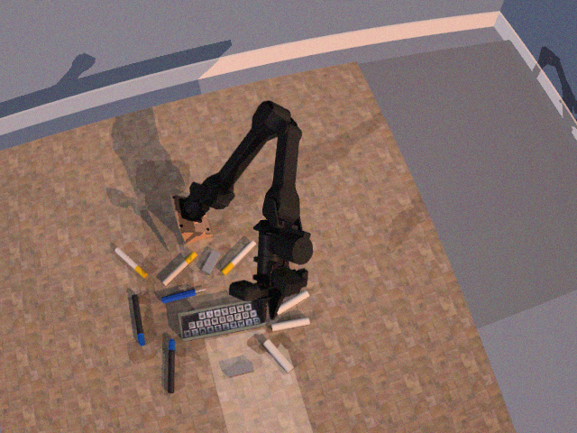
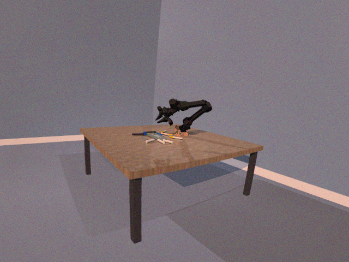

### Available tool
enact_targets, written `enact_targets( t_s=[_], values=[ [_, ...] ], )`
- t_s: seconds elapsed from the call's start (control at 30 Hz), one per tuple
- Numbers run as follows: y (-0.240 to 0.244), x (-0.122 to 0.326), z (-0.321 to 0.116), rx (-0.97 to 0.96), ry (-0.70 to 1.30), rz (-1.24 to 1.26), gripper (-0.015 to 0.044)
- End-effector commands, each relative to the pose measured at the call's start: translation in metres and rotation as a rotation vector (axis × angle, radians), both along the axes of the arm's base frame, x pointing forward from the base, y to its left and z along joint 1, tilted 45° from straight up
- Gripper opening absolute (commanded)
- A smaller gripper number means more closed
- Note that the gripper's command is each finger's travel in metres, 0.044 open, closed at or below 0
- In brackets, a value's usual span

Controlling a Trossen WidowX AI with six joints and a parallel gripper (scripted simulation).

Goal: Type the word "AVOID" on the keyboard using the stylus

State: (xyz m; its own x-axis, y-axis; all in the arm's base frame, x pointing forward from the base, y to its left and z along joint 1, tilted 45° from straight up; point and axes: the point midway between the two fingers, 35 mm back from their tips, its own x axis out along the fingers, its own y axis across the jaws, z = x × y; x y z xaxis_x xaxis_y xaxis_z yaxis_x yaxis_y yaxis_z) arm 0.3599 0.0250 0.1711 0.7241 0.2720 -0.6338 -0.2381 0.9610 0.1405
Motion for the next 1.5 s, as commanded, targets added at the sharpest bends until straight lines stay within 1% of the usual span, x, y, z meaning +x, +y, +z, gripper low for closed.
enact_targets(
  t_s=[0.0,0.03,0.23,0.3,0.77,0.83,0.97,1.37,1.47],
  values=[
    [0.012,-0.010,-0.053,0.118,0.321,0.094,0.0020],
    [0.015,-0.014,-0.064,0.154,0.396,0.112,0.0000],
    [0.033,-0.043,-0.106,0.423,0.827,0.172,0.0000],
    [0.037,-0.048,-0.111,0.492,0.915,0.173,0.0000],
    [0.037,-0.049,-0.112,0.501,0.925,0.173,0.0000],
    [0.029,-0.048,-0.120,0.499,0.925,0.171,0.0000],
    [-0.010,-0.051,-0.158,0.497,0.925,0.171,0.0000],
    [-0.012,-0.051,-0.160,0.497,0.925,0.171,0.0000],
    [-0.030,-0.051,-0.178,0.494,0.924,0.169,0.0000]
  ],
)
